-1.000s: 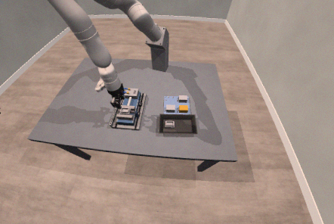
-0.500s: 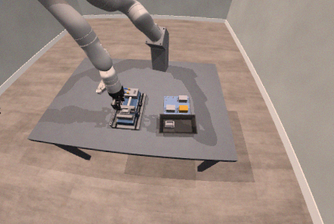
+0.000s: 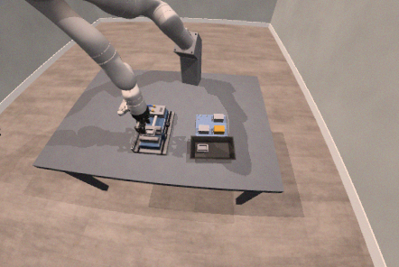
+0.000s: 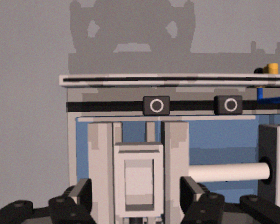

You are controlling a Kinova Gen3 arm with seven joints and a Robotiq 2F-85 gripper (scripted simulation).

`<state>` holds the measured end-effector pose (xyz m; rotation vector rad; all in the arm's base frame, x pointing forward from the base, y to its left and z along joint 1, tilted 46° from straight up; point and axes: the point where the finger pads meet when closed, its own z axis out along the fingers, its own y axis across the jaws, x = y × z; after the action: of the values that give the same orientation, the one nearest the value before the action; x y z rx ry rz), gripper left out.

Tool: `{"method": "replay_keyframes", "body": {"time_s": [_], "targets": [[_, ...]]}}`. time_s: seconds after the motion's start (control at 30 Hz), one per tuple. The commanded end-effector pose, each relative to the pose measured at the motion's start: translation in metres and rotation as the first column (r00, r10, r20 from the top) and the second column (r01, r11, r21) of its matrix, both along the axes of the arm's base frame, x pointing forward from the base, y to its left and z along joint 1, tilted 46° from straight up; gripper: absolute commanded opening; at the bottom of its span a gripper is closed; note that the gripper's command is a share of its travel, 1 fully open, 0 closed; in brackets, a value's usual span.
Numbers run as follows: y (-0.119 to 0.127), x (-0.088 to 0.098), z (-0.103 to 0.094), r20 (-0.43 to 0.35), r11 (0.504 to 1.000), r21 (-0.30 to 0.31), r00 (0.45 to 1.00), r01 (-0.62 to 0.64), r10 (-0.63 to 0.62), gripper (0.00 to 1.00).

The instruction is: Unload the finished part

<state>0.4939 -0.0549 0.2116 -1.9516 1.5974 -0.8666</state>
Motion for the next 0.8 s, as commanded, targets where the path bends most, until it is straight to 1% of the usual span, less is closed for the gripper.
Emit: {"method": "replay_keyframes", "body": {"time_s": [0.0,0.2,0.77], "targets": [[0.0031,0.0026,-0.0072,-0.008,1.000,0.008,1.000,-0.005,0.005,0.67],[0.0028,0.0072,-0.0118,-0.008,1.000,0.008,1.000,-0.005,0.005,0.67],[0.0027,0.0094,-0.0141,-0.008,1.000,0.008,1.000,-0.005,0.005,0.67]]}}
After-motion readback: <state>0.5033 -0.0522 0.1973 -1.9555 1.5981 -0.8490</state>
